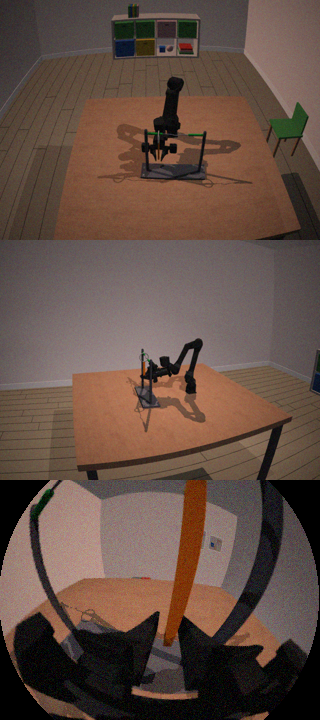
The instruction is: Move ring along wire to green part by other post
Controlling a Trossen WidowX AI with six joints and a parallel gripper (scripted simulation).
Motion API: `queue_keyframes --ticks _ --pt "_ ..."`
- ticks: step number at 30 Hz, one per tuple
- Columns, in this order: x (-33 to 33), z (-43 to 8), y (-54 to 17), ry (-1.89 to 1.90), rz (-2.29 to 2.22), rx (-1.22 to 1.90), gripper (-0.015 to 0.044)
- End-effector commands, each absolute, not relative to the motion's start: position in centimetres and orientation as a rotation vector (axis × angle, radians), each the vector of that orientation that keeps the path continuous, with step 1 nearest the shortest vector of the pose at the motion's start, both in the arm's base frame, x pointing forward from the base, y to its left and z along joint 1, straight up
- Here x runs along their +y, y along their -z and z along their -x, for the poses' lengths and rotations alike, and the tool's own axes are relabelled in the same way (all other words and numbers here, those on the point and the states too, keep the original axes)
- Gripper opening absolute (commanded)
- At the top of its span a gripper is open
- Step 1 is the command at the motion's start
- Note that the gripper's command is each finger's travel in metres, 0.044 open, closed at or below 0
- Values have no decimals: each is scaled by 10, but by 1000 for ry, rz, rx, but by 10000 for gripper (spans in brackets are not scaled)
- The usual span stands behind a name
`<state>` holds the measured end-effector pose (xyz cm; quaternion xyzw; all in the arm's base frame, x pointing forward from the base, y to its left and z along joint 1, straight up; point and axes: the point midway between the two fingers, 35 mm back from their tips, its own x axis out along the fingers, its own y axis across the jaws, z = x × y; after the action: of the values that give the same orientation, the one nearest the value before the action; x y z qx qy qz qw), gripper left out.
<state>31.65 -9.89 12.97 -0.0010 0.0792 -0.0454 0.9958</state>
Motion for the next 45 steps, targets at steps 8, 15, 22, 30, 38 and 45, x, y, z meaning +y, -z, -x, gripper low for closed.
queue_keyframes --ticks 8,15,22,30,38,45 --pt "-99 -316 -130 91 2 159 -116" --pt "-99 -316 -130 91 2 159 -150" --pt "-100 -317 -140 93 4 158 -150" --pt "-101 -316 -151 96 5 158 -150" --pt "-101 -316 -151 96 5 158 -150" --pt "-101 -316 -151 96 5 158 -150"
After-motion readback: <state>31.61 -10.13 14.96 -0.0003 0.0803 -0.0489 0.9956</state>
